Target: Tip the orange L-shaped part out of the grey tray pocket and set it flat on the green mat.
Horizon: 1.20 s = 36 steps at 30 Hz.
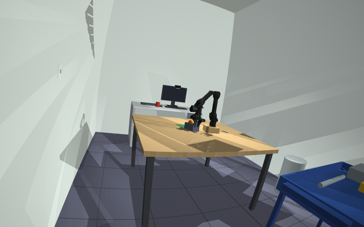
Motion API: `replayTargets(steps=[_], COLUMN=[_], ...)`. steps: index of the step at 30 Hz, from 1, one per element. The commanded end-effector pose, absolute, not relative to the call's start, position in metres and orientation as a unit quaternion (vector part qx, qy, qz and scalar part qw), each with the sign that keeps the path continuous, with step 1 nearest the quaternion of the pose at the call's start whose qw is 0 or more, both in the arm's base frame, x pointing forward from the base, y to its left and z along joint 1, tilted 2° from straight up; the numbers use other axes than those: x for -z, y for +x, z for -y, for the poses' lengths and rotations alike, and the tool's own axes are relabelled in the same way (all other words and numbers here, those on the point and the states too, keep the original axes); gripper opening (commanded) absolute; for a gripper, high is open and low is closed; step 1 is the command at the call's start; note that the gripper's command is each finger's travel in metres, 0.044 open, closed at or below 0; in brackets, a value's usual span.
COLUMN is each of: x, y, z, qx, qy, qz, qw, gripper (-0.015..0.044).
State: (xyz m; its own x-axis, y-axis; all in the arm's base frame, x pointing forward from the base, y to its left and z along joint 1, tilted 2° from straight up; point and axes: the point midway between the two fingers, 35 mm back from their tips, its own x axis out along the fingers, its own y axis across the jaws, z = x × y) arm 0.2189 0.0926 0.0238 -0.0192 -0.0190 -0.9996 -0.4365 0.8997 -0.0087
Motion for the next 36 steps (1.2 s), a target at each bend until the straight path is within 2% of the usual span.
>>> replayTargets(steps=[1, 8, 36], x=[-0.043, -0.118, -0.117], y=[0.224, 0.226, 0.229], z=[-0.093, -0.085, -0.087], qx=[-0.152, -0.152, -0.152], qy=[-0.161, -0.162, -0.158], qz=[-0.693, -0.693, -0.687], qw=[0.686, 0.686, 0.693], gripper=[0.018, 0.018, 0.018])
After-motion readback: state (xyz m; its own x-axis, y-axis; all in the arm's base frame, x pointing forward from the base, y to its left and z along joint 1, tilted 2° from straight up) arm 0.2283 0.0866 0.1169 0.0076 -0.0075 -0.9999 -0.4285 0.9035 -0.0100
